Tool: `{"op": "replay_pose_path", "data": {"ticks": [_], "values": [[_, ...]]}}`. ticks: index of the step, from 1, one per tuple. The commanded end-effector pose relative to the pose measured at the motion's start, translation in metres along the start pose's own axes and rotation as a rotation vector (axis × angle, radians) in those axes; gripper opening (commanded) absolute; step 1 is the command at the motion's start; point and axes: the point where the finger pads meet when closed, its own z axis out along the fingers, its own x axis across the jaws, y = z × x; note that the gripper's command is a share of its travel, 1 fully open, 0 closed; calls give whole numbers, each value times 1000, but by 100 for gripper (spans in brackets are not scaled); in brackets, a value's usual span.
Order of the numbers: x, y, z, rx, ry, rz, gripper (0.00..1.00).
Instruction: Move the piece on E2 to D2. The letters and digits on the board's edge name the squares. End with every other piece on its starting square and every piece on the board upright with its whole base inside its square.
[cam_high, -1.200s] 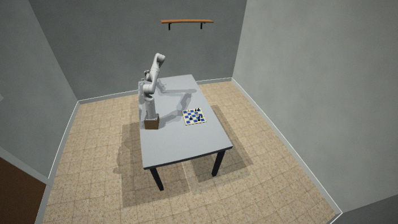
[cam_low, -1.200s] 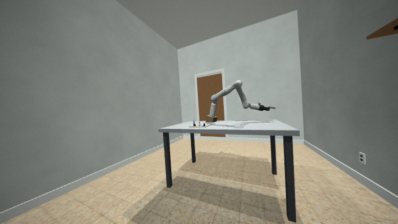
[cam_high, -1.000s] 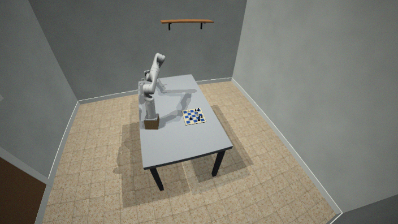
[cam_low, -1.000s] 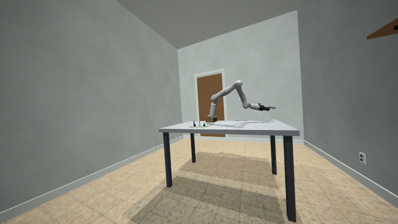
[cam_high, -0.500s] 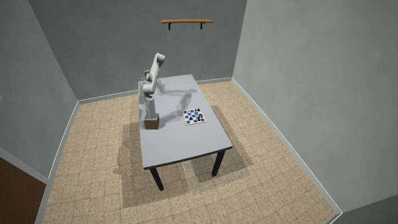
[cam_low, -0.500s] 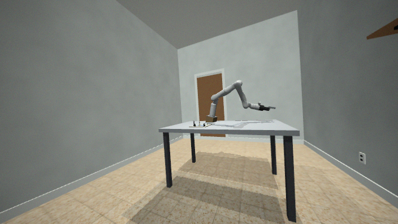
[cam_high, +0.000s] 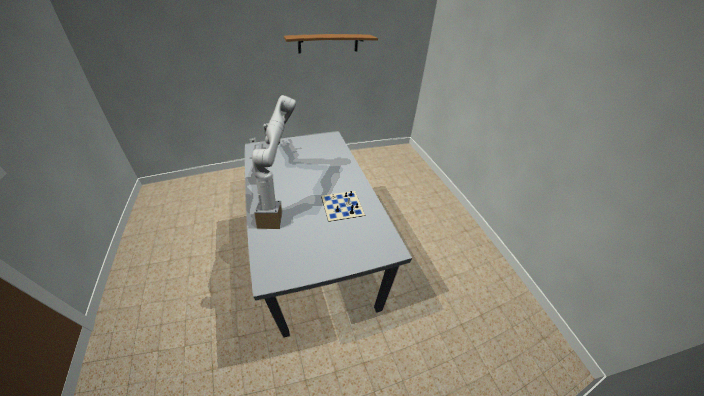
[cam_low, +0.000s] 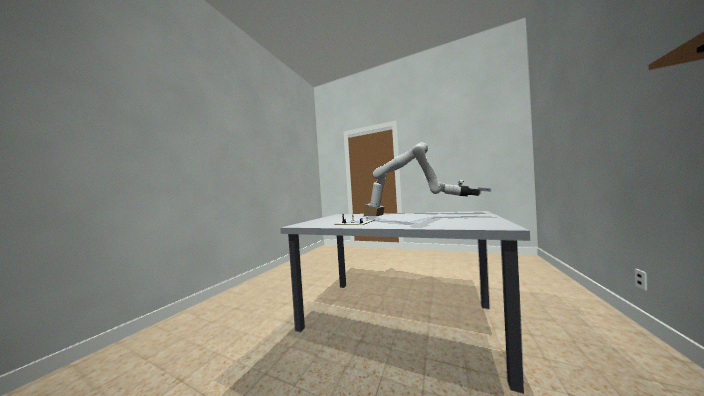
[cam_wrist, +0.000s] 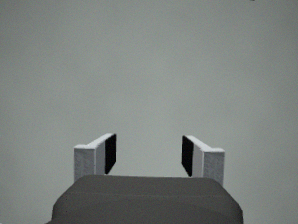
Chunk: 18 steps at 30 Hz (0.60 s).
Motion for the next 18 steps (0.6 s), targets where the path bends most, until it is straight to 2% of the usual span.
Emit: {"op": "replay_pose_path", "data": {"ticks": [1,3,4,6,7,8,9,11,12,13,15,17,18], "values": [[44,0,1,23,48,-9,100],[79,-2,-1,50,81,-20,100],[79,-2,-1,50,81,-20,100],[118,-5,-6,79,118,-34,100],[118,-5,-6,79,118,-34,100],[140,-6,-9,95,137,-43,100],[140,-6,-9,95,137,-43,100],[185,-9,-19,128,175,-64,100],[185,-9,-19,128,175,-64,100],[209,-10,-25,145,195,-77,100],[209,-10,-25,145,195,-77,100],[258,-12,-43,179,233,-106,100],[258,-12,-43,179,233,-106,100]]}}
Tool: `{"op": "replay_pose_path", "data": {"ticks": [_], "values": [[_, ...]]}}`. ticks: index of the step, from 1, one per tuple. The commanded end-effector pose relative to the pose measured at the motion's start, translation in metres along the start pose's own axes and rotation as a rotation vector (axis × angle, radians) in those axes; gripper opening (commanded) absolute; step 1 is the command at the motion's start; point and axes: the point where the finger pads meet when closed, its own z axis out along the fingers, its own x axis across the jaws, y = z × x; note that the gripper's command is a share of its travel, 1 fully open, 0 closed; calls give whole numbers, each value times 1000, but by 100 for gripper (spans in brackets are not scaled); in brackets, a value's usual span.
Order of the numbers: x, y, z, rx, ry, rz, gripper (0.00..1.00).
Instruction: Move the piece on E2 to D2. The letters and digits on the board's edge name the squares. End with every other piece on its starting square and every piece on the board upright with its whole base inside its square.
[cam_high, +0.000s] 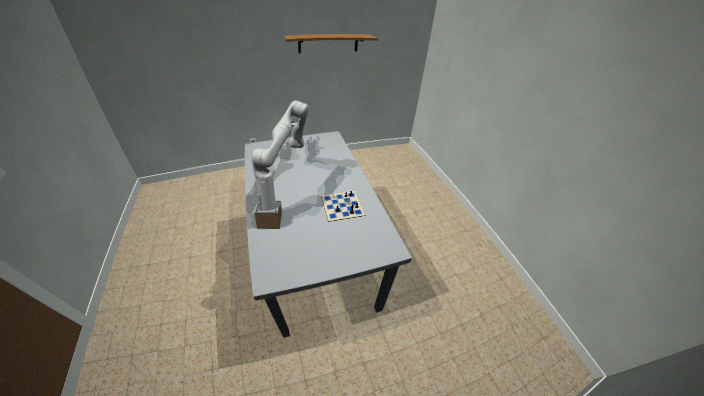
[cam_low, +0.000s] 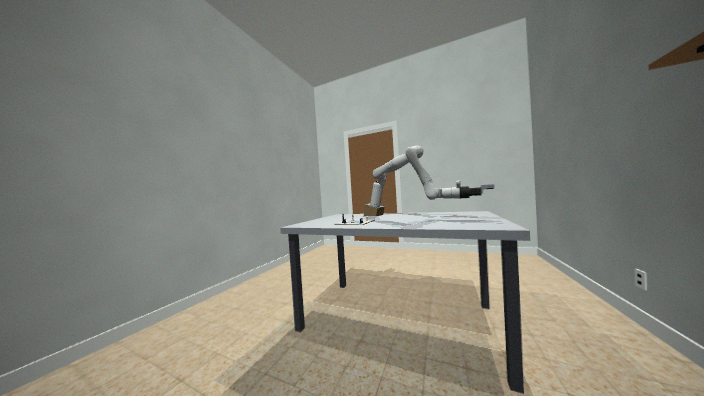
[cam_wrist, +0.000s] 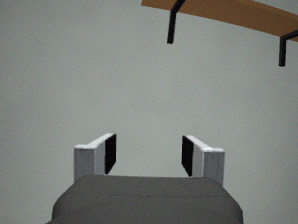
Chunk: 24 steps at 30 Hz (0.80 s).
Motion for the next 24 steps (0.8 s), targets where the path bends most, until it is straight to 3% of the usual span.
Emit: {"op": "replay_pose_path", "data": {"ticks": [1,2,3,4,5,6,7,8,9,10,11,14,16,18,19,20,21,23,24], "values": [[66,8,-10,19,61,-32,100],[66,8,-10,19,61,-32,100],[93,8,-17,36,78,-50,100],[93,8,-17,36,78,-50,100],[120,8,-26,53,93,-69,100],[120,8,-26,53,93,-69,100],[147,8,-35,68,108,-89,100],[147,8,-35,68,108,-89,100],[174,8,-47,82,121,-110,100],[174,8,-47,82,121,-110,100],[201,8,-60,96,133,-132,100],[201,8,-60,96,133,-132,100],[252,9,-90,117,151,-179,100],[252,9,-90,117,151,-179,100],[277,9,-107,125,157,-203,100],[277,9,-107,125,157,-203,100],[300,10,-126,131,162,-227,100],[300,10,-126,131,162,-227,100],[323,11,-146,135,164,-251,100]]}}
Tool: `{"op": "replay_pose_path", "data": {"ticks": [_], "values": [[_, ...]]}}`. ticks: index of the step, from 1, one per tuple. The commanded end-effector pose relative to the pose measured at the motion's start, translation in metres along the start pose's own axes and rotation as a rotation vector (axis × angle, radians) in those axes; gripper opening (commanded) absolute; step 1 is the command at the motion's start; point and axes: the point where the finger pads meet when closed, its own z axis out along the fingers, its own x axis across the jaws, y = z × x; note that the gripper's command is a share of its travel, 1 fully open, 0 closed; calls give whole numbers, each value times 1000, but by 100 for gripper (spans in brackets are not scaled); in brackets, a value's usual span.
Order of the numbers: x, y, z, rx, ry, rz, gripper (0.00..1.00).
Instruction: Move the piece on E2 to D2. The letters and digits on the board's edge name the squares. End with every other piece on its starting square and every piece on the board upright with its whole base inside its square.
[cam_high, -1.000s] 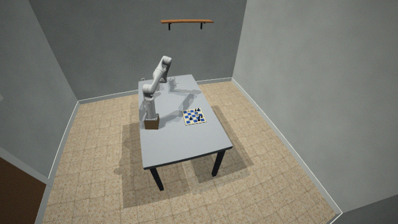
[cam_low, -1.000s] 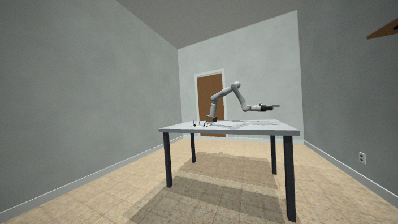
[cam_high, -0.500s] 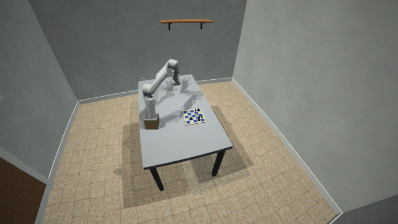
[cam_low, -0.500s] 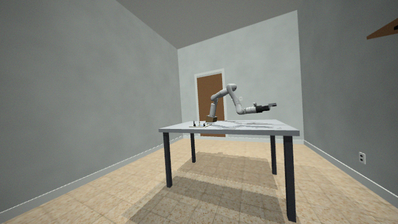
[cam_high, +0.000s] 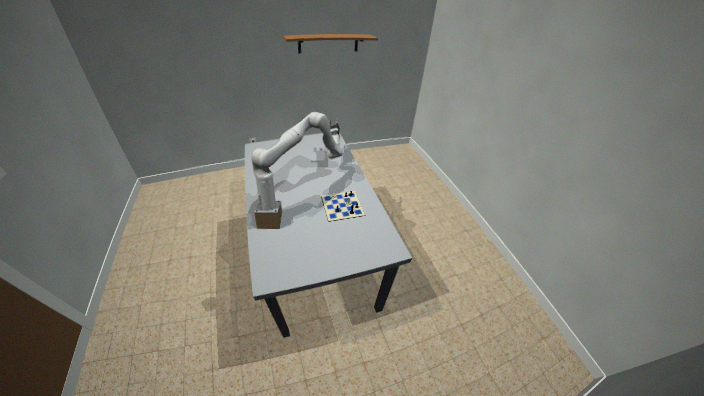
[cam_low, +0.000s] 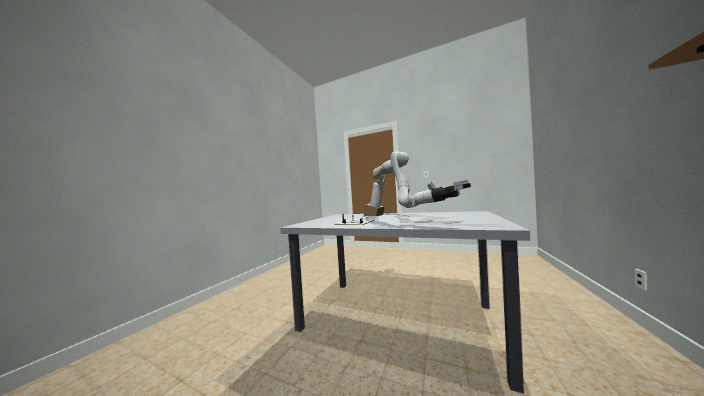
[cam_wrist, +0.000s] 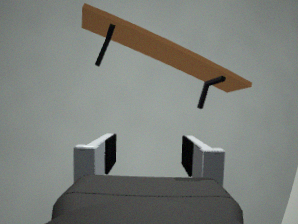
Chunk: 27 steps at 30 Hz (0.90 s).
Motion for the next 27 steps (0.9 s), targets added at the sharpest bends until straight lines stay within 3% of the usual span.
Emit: {"op": "replay_pose_path", "data": {"ticks": [1,2,12,13,21,22,27], "values": [[40,12,-25,-6,28,-31,100],[64,15,-43,-4,27,-54,100],[64,15,-43,-4,27,-54,100],[86,19,-63,-3,24,-77,100],[86,19,-63,-3,24,-77,100],[107,22,-84,-5,19,-99,100],[107,22,-84,-5,19,-99,100]]}}
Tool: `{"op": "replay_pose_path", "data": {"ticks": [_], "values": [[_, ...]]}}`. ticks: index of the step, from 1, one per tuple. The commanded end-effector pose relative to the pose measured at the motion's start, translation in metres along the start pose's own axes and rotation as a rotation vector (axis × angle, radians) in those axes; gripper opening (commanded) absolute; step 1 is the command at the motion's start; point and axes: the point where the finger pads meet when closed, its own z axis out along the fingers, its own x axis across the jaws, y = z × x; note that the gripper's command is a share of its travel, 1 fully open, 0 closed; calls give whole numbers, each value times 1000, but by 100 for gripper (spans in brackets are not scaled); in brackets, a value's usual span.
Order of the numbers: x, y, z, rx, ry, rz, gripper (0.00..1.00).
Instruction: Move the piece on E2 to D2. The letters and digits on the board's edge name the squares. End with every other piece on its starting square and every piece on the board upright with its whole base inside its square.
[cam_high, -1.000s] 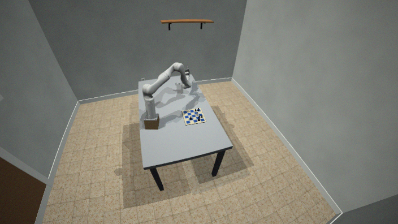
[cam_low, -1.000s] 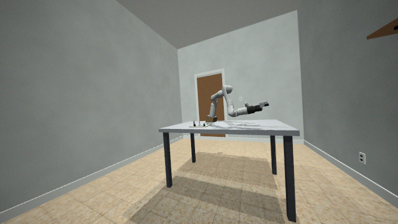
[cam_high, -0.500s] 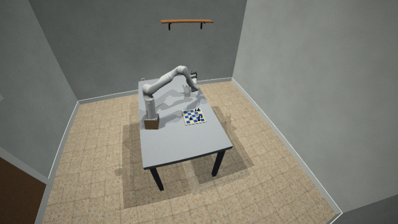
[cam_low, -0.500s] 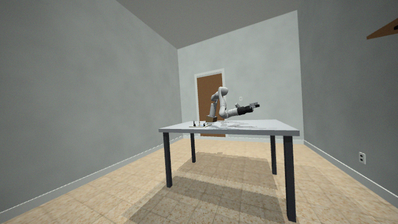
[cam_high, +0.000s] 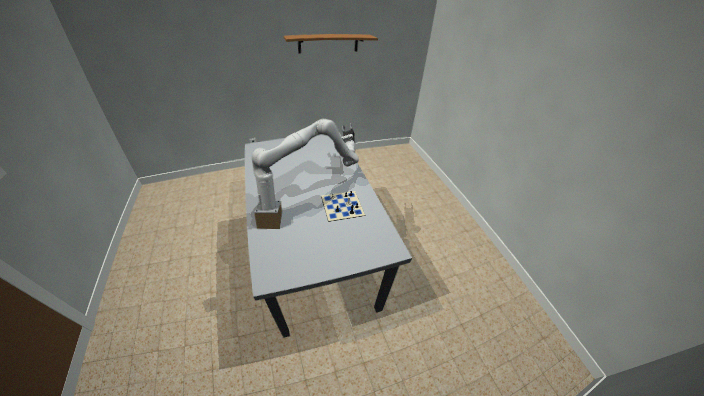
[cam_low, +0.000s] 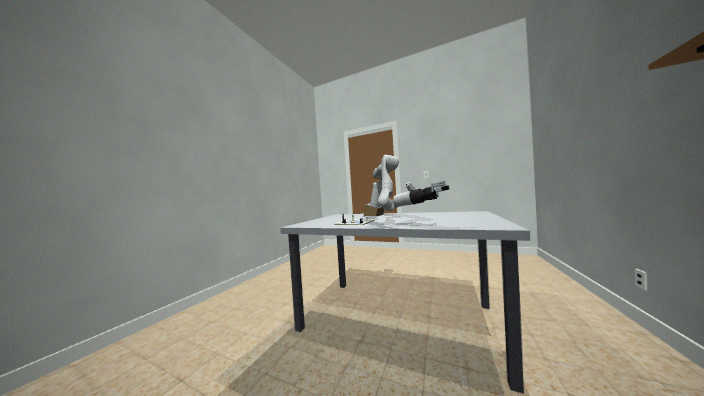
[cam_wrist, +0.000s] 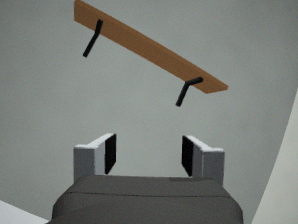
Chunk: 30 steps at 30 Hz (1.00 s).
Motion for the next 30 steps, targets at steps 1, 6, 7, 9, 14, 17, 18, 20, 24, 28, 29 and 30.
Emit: {"op": "replay_pose_path", "data": {"ticks": [1,6,7,9,14,17,18,20,24,28,29,30], "values": [[5,1,-3,0,5,-3,100],[24,6,-25,-4,-2,-24,100],[24,6,-25,-4,-2,-24,100],[24,6,-25,-4,-2,-24,100],[24,6,-25,-4,-2,-24,100],[42,11,-48,-11,-10,-44,100],[42,11,-48,-11,-10,-44,100],[42,11,-48,-11,-10,-44,100],[42,11,-48,-11,-10,-44,100],[59,16,-73,-20,-21,-62,100],[59,16,-73,-20,-21,-62,100],[59,16,-73,-20,-21,-62,100]]}}
